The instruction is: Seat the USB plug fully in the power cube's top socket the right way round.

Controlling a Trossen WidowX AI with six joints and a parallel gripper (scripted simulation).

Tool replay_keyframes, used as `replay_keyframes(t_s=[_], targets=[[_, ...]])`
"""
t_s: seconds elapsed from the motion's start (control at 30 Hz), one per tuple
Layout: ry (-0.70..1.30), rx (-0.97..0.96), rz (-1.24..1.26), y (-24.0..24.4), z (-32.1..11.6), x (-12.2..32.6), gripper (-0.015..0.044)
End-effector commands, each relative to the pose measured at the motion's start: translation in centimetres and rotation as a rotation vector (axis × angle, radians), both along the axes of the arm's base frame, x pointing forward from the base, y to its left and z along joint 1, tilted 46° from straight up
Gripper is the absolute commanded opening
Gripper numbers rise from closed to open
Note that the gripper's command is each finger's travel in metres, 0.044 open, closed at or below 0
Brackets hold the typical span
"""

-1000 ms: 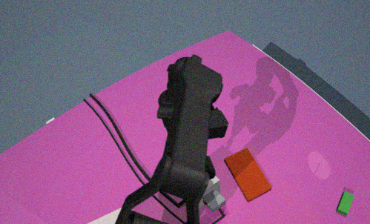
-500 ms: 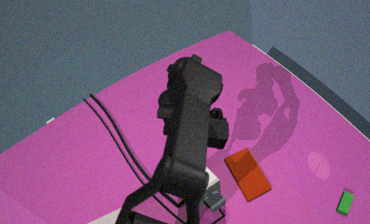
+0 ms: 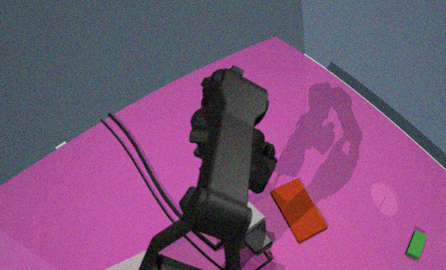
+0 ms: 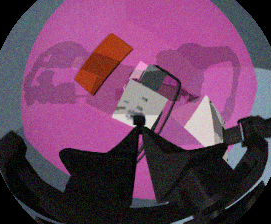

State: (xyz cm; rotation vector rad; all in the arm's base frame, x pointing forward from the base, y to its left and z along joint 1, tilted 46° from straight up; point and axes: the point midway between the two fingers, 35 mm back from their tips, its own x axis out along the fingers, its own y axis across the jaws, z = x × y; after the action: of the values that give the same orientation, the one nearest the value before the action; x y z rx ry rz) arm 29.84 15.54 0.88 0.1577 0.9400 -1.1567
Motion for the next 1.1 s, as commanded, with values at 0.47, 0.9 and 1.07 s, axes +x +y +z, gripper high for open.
replay_keyframes(t_s=[0.47,0.9,1.07], targets=[[-0.306,0.036,-0.303,0.0,-0.01,-0.01,0.0],[-0.301,0.035,-0.298,-0.01,-0.01,0.0,0.0],[-0.3,0.039,-0.299,-0.03,-0.07,0.0,0.0]])
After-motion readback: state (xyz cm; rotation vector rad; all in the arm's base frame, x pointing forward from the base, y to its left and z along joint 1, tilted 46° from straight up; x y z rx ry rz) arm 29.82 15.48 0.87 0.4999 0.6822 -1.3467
